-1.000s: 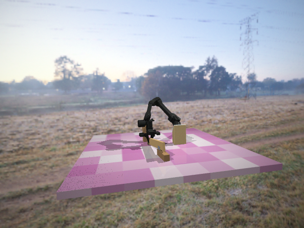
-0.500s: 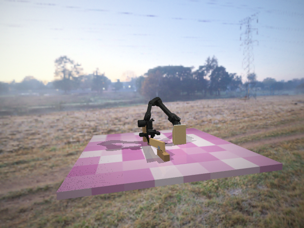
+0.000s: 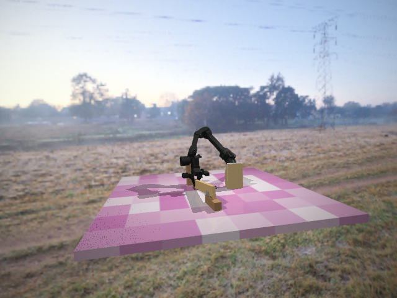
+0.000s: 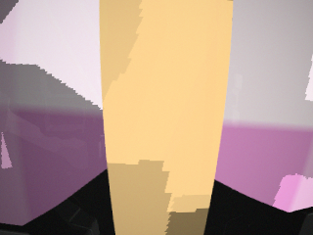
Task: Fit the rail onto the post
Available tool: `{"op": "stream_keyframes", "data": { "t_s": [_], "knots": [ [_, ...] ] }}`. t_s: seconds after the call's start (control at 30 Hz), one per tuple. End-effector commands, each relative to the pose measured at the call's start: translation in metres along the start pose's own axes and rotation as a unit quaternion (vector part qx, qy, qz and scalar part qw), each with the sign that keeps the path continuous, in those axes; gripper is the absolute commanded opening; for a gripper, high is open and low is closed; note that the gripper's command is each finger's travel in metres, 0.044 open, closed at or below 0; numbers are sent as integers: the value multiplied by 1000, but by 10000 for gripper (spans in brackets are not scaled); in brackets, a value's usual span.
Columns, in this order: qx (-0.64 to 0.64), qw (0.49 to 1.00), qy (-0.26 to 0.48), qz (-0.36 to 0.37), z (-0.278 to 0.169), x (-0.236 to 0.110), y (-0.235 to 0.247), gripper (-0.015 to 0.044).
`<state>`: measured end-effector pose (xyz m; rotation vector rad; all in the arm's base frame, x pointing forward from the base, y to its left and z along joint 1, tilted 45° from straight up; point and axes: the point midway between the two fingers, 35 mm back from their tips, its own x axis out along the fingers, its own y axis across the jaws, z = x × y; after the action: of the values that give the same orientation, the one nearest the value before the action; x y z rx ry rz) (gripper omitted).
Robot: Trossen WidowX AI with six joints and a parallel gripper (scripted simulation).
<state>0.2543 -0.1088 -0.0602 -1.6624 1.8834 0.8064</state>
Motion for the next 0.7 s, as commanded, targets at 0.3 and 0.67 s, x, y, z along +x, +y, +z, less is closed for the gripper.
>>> {"op": "stream_keyframes", "data": {
  "t_s": [0.3,0.67],
  "knots": [
    [-1,1000,-2,-4,1,-10,-3,0],
    [-1,1000,-3,-4,1,-15,-3,0]
  ]
}}
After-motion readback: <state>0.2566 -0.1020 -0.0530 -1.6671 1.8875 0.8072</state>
